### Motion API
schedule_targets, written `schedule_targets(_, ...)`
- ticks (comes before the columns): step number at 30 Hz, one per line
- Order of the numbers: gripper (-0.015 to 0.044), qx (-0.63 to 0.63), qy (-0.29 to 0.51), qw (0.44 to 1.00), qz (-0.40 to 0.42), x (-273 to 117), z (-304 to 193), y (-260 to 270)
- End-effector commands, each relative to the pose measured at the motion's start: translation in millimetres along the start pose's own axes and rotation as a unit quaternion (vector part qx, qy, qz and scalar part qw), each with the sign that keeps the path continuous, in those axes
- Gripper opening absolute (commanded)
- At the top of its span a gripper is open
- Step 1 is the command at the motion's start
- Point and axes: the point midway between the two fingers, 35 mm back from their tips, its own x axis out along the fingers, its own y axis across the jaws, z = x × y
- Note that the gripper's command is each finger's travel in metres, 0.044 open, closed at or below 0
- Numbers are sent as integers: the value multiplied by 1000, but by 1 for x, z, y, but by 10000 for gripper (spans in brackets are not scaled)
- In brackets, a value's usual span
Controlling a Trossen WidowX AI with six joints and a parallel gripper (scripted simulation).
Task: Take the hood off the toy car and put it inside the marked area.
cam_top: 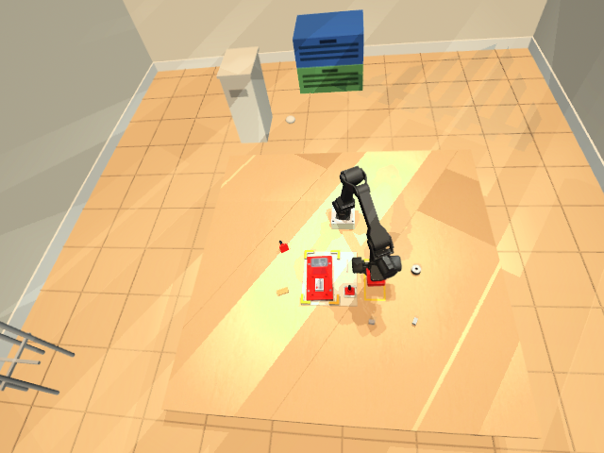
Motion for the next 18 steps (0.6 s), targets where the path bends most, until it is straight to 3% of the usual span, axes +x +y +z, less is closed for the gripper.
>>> schedule_targets(1, 0, 2, 0, 1000, -1, 3, -1, -1)
schedule_targets(18, 0, 2, 0, 1000, -2, 16, -2, -1)
